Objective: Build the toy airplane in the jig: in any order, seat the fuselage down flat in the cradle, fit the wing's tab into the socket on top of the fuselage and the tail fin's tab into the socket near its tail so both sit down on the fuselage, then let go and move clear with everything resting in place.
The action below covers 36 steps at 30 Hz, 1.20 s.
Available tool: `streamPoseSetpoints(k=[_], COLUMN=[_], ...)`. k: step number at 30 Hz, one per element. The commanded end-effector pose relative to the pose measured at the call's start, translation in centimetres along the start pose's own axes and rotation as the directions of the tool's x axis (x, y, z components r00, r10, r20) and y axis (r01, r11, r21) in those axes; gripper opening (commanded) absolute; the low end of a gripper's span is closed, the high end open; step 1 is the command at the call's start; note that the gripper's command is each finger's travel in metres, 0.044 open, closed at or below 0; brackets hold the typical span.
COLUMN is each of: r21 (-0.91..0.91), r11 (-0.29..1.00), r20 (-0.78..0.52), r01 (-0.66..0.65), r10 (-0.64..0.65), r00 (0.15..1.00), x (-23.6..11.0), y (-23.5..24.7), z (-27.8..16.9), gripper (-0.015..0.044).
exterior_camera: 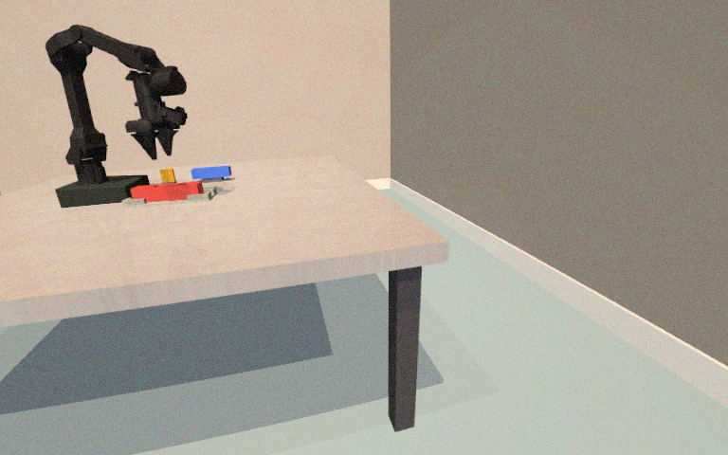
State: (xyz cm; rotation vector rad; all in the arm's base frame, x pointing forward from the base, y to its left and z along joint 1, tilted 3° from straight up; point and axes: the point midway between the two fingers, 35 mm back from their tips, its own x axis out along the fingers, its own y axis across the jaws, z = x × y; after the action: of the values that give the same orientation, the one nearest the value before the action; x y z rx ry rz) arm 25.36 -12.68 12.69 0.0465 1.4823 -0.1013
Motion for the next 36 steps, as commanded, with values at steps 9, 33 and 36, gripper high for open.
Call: streamPoseSetpoints(k=[9, 33, 36], r21=[-0.074, -0.072, -0.072], r11=[0.997, 0.997, 0.997], r20=[-0.004, -0.002, -0.001], r01=[-0.009, -0.036, -0.036], r10=[0.009, 0.036, 0.036], r00=[1.000, 0.999, 0.999], x=[-1.4, -0.1, 1.1], y=[0.0, 27.7, 27.7], z=[0.3, 4.0, 4.1], gripper=[0.0440, 0.0440, 0.0440])
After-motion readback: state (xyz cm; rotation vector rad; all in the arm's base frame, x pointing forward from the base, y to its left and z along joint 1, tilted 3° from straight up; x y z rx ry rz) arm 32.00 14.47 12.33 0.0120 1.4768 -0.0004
